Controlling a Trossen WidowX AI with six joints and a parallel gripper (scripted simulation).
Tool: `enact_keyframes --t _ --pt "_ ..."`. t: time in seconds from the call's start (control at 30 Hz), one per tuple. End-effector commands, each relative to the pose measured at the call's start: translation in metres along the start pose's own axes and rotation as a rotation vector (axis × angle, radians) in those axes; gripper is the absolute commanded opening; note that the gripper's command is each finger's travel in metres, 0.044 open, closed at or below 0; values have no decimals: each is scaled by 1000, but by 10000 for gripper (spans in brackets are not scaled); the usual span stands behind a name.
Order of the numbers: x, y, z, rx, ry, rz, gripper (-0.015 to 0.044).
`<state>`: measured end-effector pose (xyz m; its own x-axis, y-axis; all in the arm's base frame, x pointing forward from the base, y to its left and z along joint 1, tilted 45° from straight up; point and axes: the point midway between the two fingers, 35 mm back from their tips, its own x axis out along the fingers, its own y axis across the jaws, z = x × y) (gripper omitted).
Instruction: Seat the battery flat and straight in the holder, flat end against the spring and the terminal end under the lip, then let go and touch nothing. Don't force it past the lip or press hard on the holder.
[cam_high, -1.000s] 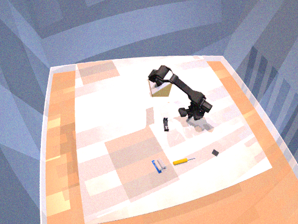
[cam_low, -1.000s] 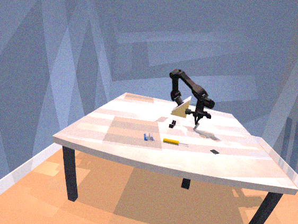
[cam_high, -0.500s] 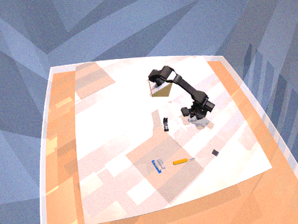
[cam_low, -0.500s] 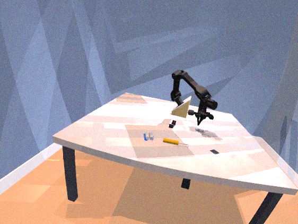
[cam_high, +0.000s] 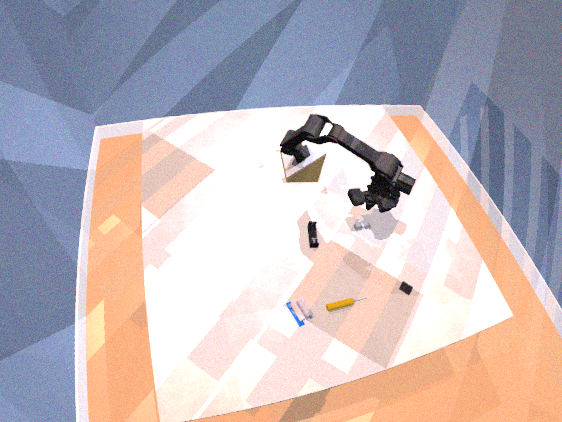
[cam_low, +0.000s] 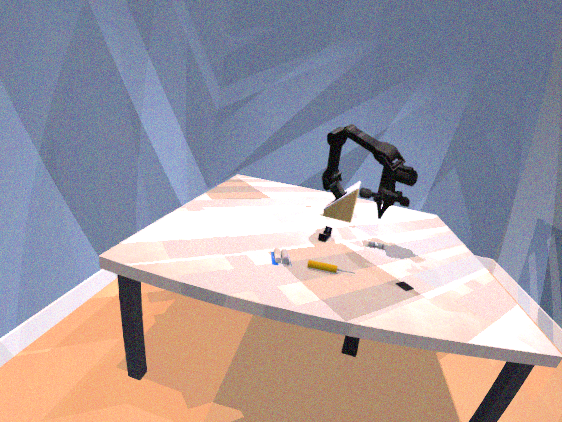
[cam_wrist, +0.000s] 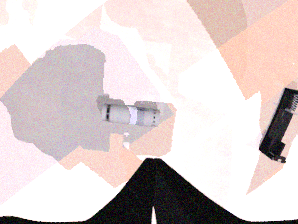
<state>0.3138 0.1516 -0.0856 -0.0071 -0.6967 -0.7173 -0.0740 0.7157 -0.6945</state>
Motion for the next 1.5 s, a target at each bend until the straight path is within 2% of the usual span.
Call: enact_keyframes --t 0.0,0.27,0.37,0.53,0.57,0.9,1.47 --pt "-4 -2 -2 6 18 -1 0" --pt "-4 -1 -1 1 5 -2 0" --pt "1 0 -1 -130 8 -1 79" --pt "21 6 0 -589 11 1 210" --pt "25 7 0 -681 11 2 221" --pt "62 16 -2 -1534 15 11 221" --pt "63 16 -2 -1549 15 11 221"
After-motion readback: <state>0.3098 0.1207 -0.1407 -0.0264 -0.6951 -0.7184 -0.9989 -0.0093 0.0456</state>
